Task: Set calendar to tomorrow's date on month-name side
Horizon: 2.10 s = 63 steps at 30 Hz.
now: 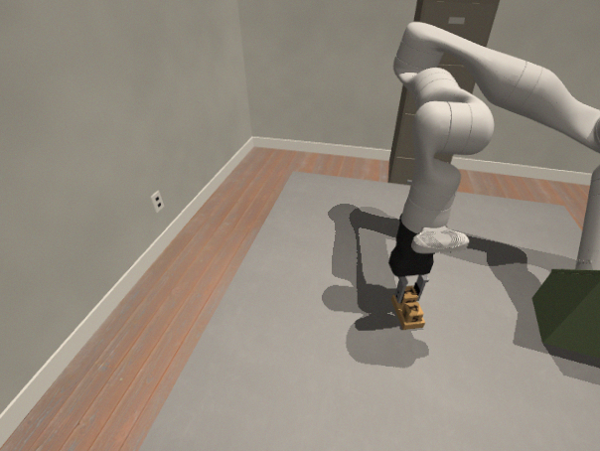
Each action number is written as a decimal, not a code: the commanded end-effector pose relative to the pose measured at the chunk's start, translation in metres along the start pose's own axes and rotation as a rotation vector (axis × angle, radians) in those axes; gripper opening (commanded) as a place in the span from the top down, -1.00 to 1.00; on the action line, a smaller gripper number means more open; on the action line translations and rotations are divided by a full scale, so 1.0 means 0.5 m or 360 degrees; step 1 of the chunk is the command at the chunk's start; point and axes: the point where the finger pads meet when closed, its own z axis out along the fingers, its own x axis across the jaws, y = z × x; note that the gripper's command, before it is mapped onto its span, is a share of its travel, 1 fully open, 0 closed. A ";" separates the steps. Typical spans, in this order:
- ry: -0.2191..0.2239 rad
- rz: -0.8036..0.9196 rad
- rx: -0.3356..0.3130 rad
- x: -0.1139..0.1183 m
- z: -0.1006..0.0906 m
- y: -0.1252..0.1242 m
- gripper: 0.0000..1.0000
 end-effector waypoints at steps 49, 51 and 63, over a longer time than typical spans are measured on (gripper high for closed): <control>0.0002 0.0000 0.0000 0.001 0.016 0.000 -0.14; 0.0002 0.0000 0.0000 0.001 0.017 0.000 -0.14; 0.0002 0.0000 0.0000 0.001 0.019 0.000 -0.14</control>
